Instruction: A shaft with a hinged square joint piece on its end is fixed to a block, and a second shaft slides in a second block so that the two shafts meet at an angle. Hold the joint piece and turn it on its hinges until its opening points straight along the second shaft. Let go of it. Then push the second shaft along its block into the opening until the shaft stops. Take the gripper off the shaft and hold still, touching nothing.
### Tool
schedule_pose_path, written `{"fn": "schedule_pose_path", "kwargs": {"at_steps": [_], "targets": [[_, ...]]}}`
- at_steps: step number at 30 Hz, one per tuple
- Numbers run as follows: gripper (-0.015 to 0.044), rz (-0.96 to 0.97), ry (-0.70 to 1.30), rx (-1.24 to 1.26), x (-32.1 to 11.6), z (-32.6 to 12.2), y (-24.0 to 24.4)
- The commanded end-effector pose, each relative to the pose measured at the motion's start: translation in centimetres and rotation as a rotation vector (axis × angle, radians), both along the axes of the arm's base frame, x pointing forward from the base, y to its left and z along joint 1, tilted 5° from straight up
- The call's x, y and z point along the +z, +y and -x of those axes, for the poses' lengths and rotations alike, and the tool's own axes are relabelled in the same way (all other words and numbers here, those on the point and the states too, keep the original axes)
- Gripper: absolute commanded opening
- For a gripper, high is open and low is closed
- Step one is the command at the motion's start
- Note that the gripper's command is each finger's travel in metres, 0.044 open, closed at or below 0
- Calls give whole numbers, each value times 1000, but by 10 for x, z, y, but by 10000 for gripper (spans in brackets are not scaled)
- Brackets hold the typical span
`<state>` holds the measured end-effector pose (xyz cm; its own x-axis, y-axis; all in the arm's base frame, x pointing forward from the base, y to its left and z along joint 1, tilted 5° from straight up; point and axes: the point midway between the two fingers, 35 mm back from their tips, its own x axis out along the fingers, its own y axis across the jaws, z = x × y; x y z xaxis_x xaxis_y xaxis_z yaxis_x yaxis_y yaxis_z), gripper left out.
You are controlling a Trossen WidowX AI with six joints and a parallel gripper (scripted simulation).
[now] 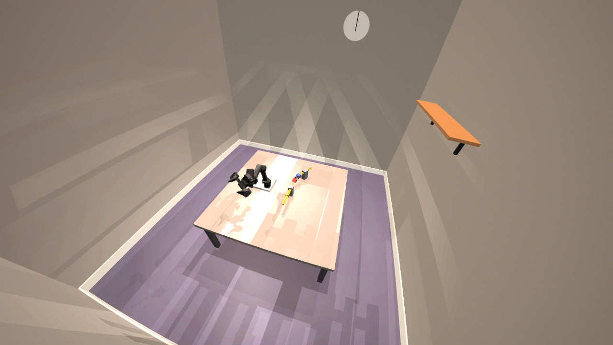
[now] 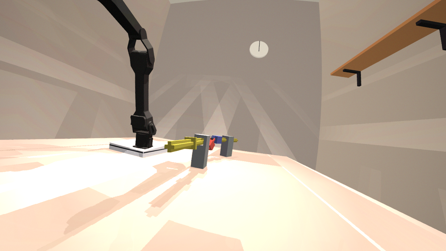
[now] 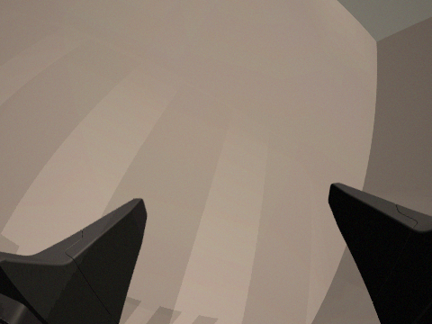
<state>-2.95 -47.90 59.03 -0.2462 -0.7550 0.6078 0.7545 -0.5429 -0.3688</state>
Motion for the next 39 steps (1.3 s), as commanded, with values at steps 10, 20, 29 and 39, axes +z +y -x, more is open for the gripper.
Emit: {"fn": "schedule_pose_path", "kwargs": {"at_steps": [10,20,29,39], "targets": [[440,-218,-85,366,-48,-133,-11],[440,-424,-100,583,-97,-232,9],[440,-573,-41,753,-132,-305,43],[440,-851,-48,955,-195,-390,110]]}}
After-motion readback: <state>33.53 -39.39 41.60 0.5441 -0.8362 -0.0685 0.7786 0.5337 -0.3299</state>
